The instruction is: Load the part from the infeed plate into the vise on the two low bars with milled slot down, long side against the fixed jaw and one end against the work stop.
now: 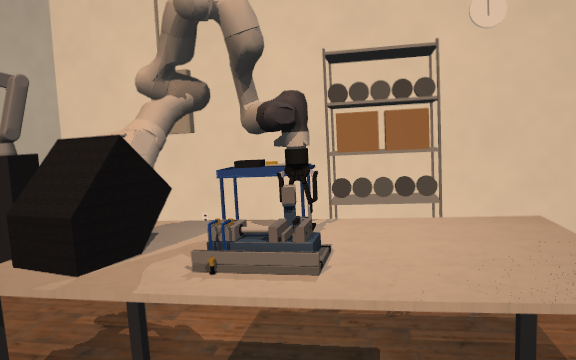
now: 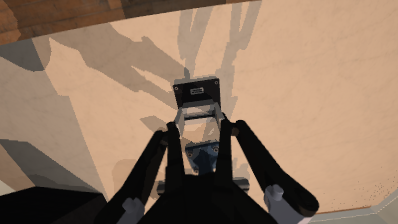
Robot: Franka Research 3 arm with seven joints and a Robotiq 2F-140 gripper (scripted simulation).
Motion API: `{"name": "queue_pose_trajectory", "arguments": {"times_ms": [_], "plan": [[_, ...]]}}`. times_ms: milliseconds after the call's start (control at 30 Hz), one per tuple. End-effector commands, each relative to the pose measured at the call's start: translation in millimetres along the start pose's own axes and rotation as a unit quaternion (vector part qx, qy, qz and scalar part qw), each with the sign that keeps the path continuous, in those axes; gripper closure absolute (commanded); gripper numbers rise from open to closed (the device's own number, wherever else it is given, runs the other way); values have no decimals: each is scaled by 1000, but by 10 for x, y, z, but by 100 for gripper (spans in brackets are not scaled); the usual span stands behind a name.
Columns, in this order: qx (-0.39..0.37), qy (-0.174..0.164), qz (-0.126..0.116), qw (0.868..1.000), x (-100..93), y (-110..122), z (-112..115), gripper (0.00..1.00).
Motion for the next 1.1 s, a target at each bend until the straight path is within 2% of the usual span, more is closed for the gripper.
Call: {"name": "queue_pose_trajectory", "arguments": {"times_ms": [0, 733, 1067], "plan": [[1, 0, 1, 1000, 4, 9, 1, 100], [1, 0, 1, 1000, -14, 9, 1, 100], [1, 0, 1, 1000, -113, 8, 1, 100]]}}
Point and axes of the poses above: the point where the finger pads meet when closed, its own x axis out along the fingers, its own y axis across the jaws, z = x × y, the point moved 5 cm from there along -x, back along the fingers, and after that the axes turned 5 degrees about x, right-handed, at the moved point
